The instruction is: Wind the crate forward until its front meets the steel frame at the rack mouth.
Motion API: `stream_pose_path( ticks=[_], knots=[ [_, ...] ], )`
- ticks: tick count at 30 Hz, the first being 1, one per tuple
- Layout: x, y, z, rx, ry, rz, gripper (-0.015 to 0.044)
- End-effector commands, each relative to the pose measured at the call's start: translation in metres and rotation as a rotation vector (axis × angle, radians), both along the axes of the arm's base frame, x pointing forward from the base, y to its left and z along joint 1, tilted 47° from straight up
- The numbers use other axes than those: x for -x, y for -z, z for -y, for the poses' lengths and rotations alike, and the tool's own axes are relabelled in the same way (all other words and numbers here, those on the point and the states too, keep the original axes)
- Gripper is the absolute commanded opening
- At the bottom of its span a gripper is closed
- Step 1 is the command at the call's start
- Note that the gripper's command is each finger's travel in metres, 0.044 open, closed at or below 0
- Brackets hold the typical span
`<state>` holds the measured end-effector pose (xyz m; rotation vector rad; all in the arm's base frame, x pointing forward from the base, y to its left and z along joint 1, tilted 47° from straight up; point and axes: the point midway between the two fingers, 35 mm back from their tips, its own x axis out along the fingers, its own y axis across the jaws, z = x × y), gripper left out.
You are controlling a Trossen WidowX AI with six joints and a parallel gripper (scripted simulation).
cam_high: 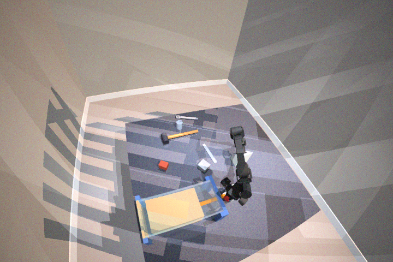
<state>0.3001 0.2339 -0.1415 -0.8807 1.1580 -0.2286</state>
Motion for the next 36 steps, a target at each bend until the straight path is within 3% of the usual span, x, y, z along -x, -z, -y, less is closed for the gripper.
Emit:
stream_pose_path(
  ticks=[1,36],
  knots=[
    [0.011,0.016,-0.016,-0.035,-0.008,-0.021,0.0],
    [0.051,0.043,-0.045,-0.039,-0.008,-0.024,0.0]
  ],
)
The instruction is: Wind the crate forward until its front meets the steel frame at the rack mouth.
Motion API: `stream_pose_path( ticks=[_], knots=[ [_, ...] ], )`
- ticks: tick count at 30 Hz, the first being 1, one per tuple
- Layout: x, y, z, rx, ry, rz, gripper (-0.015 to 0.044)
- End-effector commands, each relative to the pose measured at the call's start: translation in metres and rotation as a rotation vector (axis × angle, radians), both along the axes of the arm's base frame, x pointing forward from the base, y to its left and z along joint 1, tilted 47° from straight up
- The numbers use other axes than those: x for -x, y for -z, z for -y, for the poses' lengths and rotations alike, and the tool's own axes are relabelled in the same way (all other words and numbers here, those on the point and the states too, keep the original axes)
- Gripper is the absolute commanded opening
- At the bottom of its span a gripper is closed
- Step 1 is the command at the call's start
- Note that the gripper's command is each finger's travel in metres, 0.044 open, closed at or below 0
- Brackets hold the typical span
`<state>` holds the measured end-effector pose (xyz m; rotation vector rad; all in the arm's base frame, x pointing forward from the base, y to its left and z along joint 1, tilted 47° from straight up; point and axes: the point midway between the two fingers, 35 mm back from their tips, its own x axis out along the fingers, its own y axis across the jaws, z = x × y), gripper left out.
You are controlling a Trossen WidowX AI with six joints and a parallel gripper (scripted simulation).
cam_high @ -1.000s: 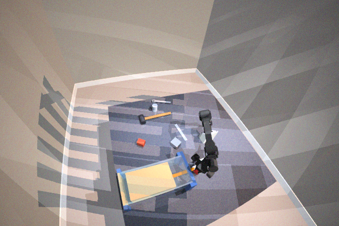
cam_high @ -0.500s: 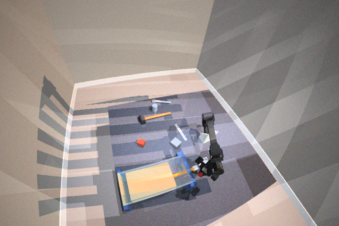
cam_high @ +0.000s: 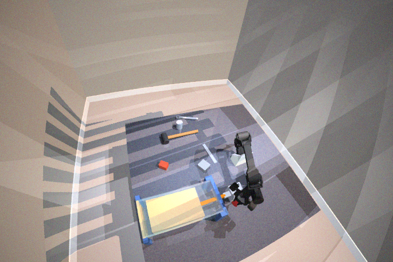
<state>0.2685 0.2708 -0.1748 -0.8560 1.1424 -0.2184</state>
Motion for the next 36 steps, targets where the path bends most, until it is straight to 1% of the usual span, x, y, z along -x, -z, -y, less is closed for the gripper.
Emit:
stream_pose_path(
  ticks=[1,36],
  knots=[
    [0.021,0.011,-0.009,-0.014,-0.006,-0.04,0.0],
    [0.078,0.019,-0.017,-0.016,-0.007,-0.045,0.0]
  ],
)
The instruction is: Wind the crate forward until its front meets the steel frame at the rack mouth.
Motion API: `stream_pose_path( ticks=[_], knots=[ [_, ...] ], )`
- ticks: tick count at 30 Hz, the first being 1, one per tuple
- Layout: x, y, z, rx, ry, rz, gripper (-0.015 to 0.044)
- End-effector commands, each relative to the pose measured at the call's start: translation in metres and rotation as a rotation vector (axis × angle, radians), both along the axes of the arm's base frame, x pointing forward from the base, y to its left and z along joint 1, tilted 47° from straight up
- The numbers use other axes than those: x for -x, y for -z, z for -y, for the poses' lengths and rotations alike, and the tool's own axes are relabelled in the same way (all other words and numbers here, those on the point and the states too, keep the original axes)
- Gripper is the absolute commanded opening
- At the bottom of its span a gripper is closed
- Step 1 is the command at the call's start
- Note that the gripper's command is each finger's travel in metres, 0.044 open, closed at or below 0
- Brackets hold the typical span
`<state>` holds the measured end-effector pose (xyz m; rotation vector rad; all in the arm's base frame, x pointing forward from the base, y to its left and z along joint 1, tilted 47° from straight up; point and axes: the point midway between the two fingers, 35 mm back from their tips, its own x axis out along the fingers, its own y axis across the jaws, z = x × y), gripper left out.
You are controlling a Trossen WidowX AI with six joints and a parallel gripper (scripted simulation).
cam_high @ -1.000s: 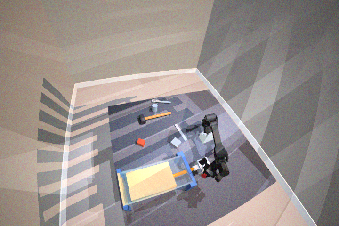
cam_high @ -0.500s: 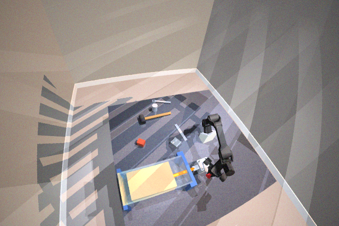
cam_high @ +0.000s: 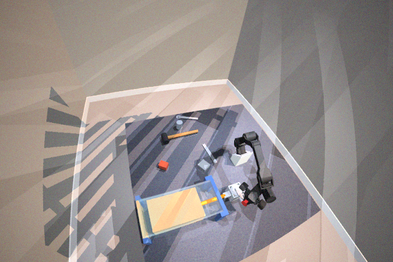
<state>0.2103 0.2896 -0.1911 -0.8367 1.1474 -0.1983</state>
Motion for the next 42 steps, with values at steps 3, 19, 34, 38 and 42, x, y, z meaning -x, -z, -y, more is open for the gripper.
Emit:
stream_pose_path(
  ticks=[3,19,34,38,42],
  knots=[
    [0.025,0.002,0.002,0.009,-0.004,-0.039,0.0],
    [0.05,-0.002,0.007,0.009,-0.004,-0.042,0.0],
    [0.072,-0.01,0.015,0.01,-0.004,-0.044,0.0],
    [0.077,-0.013,0.018,0.01,-0.004,-0.044,0.0],
    [0.082,-0.016,0.021,0.011,-0.004,-0.045,0.0]
  ],
)
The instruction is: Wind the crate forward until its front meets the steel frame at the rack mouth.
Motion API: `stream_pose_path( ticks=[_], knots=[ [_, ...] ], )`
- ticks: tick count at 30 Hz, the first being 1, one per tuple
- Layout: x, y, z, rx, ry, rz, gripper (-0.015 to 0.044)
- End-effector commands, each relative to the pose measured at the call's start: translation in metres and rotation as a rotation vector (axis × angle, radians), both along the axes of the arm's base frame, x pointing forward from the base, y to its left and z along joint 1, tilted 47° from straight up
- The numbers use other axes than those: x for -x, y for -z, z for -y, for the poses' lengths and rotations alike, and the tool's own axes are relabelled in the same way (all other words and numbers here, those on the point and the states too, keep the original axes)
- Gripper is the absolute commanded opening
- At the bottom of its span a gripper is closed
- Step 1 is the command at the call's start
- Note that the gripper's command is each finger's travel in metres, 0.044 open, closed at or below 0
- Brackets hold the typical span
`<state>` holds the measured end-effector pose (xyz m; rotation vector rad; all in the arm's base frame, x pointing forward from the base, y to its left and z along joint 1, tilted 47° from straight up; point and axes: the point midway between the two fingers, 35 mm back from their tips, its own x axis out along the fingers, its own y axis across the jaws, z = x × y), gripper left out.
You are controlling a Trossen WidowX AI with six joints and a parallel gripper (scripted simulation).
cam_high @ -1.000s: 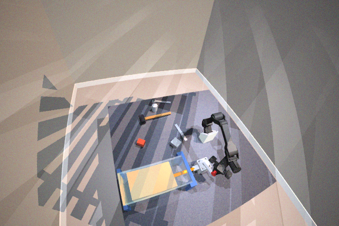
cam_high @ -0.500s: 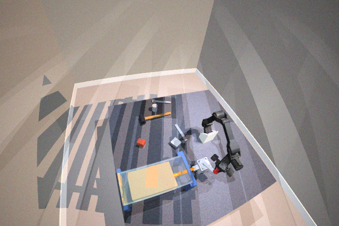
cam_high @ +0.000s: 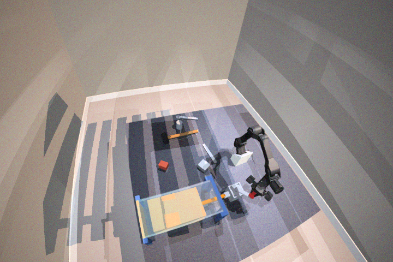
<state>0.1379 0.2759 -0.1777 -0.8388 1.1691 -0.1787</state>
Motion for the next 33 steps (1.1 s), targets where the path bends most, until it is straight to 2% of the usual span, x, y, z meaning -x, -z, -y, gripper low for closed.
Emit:
stream_pose_path(
  ticks=[1,33],
  knots=[
    [0.011,-0.003,0.009,0.018,0.002,-0.019,0.0],
    [0.037,-0.034,0.041,0.021,0.002,-0.021,0.0]
  ],
)
